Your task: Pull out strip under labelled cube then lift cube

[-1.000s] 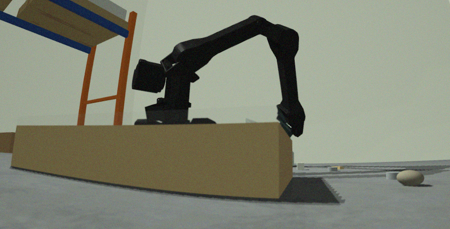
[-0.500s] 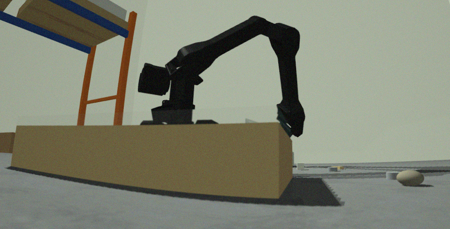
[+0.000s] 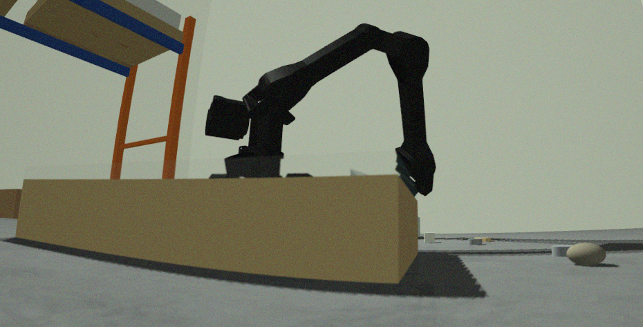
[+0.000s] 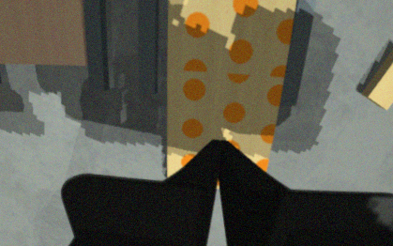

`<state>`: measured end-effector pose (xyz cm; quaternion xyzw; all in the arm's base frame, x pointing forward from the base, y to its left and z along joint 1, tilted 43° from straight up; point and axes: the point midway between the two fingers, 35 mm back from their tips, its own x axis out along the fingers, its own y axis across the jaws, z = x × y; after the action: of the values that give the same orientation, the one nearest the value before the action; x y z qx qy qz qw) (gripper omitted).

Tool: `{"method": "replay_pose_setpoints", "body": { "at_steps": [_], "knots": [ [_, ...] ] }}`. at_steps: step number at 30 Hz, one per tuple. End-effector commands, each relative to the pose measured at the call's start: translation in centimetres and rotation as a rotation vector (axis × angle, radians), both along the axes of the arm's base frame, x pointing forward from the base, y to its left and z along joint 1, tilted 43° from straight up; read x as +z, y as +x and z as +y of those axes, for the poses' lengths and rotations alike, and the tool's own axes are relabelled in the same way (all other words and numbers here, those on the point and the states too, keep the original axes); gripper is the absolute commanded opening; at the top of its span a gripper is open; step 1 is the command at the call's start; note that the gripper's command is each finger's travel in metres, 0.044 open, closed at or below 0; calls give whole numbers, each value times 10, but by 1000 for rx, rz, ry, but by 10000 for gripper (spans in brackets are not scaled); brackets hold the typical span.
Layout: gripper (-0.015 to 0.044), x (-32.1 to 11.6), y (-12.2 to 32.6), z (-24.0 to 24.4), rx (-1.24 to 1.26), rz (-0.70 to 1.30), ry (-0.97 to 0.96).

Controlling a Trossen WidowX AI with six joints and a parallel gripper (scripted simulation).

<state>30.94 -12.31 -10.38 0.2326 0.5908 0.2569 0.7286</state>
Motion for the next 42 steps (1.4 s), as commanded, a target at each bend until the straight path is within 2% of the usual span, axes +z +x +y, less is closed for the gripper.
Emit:
{"method": "replay_pose_setpoints", "body": {
  "at_steps": [1, 42],
  "knots": [
    [0, -6, -12, 4, 10, 23, 5],
    [0, -17, -77, 6, 10, 27, 4]
  ]
}}
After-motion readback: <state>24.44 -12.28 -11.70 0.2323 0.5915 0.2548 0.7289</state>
